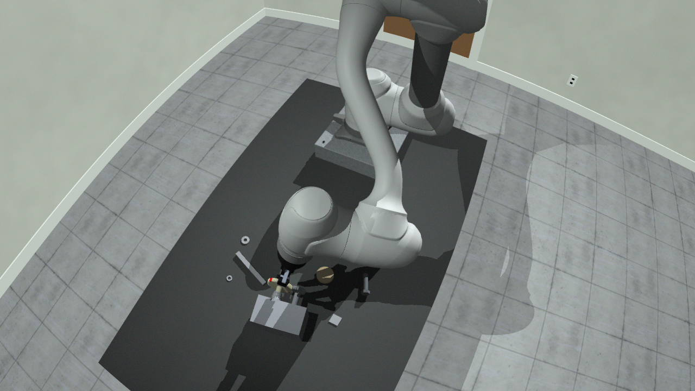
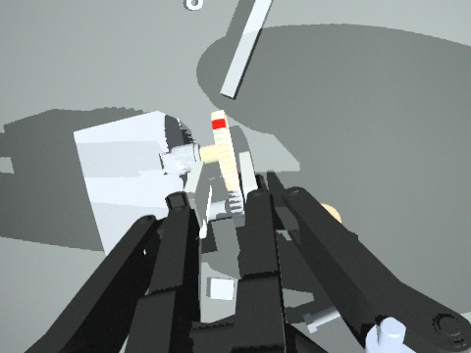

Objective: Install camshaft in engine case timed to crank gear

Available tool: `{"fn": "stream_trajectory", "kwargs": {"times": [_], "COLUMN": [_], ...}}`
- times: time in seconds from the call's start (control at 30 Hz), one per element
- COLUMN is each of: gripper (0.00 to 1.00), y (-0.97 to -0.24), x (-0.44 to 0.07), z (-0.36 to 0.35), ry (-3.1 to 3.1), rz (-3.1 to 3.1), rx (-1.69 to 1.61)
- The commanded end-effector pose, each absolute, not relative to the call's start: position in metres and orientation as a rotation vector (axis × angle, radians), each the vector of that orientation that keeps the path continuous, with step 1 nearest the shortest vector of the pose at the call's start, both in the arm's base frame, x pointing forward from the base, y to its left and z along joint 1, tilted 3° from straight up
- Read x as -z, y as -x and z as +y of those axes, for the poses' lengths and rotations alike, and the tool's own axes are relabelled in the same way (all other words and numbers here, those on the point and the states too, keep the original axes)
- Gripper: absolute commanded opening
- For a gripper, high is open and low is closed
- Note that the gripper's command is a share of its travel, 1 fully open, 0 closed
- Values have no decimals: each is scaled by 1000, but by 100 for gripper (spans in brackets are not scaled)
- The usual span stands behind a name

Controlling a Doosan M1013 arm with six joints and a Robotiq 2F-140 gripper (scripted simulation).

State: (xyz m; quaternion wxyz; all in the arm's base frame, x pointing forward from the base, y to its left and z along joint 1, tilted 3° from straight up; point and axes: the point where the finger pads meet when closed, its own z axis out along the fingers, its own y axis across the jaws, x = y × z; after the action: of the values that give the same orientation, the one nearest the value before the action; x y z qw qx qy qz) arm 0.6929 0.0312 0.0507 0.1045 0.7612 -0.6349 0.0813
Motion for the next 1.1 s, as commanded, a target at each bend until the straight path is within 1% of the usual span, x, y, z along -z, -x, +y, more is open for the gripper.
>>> {"fn": "stream_trajectory", "kwargs": {"times": [0.0, 0.57, 1.07], "gripper": [19, 19, 19], "y": [-693, -693, -695], "x": [-54, -61, -102], "z": [32, 33, 33], "ry": [-2244, -2244, -2244], "rz": [-1872, -1872, -1872], "rx": [-240, -240, -240]}}
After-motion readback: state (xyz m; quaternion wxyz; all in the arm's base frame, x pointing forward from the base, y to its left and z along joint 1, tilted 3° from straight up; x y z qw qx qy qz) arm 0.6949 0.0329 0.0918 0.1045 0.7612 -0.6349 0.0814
